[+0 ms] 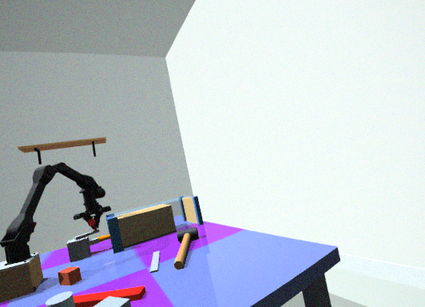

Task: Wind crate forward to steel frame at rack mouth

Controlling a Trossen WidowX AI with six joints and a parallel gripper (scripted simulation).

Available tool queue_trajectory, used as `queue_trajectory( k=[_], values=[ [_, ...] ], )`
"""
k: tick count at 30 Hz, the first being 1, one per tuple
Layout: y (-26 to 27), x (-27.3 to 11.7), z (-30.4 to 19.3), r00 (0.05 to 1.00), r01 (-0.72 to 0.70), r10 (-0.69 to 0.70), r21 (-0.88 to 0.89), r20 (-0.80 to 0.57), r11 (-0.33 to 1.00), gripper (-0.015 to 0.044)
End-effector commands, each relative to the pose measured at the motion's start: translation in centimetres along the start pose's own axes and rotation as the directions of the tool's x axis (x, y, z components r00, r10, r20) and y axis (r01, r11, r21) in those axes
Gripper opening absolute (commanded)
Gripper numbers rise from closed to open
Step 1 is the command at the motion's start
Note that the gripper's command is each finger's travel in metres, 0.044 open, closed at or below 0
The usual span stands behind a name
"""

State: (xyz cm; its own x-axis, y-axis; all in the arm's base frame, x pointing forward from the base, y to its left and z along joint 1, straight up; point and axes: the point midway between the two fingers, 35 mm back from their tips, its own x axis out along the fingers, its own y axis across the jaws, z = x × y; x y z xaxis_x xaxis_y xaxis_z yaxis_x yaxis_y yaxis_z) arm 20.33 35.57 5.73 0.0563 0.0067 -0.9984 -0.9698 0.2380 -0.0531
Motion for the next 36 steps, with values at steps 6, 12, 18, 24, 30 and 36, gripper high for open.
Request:
queue_trajectory(
  k=[6, 12, 18, 24, 30, 36],
  values=[
    [3.1, -0.3, 1.0, 0.998, -0.05, 0.051, -0.043, 0.021, 0.998, 0.0],
    [3.8, -0.4, 1.2, 0.998, -0.051, 0.052, -0.043, 0.022, 0.998, 0.0],
    [4.4, -0.4, 1.3, 0.998, -0.052, 0.053, -0.043, 0.022, 0.998, 0.0],
    [5.0, -0.4, 1.3, 0.998, -0.052, 0.053, -0.043, 0.022, 0.998, 0.0],
    [5.6, -0.5, 1.3, 0.998, -0.053, 0.054, -0.043, 0.022, 0.998, 0.0],
    [6.3, -0.5, 1.3, 0.998, -0.053, 0.054, -0.043, 0.022, 0.998, 0.0]
  ],
)
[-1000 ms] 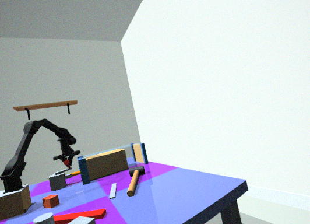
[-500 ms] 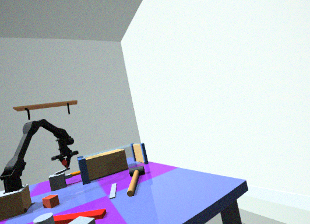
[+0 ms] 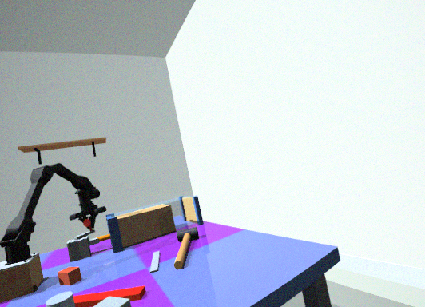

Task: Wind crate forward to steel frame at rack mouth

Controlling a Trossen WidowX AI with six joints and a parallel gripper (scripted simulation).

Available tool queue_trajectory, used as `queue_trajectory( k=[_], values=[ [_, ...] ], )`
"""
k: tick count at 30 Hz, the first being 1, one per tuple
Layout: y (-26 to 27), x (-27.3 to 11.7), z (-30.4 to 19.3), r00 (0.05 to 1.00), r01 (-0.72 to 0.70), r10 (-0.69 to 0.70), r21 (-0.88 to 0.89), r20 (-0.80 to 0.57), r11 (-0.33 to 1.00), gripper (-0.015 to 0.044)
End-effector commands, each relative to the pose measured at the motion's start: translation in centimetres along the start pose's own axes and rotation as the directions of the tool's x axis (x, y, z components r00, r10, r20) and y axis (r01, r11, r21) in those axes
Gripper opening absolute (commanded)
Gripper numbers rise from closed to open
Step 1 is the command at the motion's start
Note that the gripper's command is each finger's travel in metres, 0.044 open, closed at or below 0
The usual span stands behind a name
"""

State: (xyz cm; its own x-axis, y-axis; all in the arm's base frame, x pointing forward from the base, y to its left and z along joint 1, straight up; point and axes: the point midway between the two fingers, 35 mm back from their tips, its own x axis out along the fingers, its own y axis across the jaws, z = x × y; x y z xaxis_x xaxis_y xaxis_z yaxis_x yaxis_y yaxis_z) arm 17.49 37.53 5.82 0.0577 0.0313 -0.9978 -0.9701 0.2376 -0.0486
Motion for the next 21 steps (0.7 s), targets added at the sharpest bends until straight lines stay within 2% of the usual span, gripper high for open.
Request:
queue_trajectory(
  k=[1, 21],
  values=[
    [3.04, -0.26, 0.1, 0.999, -0.05, 0.05, -0.041, -0.002, 0.998, 0.0],
    [3.92, -0.29, 0.0, 0.999, -0.051, 0.051, -0.041, -0.002, 0.998, 0.0]
  ],
)
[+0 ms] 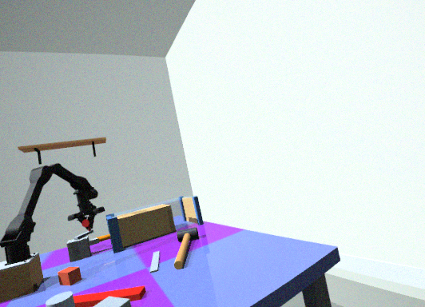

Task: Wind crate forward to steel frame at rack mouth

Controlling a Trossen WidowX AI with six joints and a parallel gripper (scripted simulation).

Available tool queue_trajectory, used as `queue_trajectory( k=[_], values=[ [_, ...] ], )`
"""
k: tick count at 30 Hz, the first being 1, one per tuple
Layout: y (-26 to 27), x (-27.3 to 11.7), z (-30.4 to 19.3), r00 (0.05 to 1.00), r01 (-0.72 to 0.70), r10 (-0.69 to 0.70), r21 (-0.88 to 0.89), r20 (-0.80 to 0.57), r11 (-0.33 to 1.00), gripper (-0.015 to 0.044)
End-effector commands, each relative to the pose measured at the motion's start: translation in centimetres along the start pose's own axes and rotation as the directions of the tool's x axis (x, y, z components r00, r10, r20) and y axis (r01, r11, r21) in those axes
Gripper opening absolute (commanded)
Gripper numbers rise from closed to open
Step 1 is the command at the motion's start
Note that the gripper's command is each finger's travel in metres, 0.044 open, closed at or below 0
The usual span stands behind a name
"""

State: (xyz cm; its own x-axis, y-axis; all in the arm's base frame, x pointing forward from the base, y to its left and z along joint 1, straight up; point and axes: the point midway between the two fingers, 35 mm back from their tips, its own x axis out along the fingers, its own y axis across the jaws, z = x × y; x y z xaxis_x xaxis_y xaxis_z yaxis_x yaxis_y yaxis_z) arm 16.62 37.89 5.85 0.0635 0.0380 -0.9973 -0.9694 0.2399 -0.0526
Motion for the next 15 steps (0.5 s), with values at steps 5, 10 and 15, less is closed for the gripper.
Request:
queue_trajectory(
  k=[5, 10, 15],
  values=[
    [3.19, -0.25, -0.18, 0.998, -0.056, 0.055, -0.043, -0.01, 0.998, 0.0],
    [3.19, -0.25, -0.18, 0.998, -0.056, 0.055, -0.043, -0.01, 0.998, 0.0],
    [3.4, -0.26, -0.22, 0.998, -0.056, 0.055, -0.043, -0.011, 0.998, 0.0]
  ],
)
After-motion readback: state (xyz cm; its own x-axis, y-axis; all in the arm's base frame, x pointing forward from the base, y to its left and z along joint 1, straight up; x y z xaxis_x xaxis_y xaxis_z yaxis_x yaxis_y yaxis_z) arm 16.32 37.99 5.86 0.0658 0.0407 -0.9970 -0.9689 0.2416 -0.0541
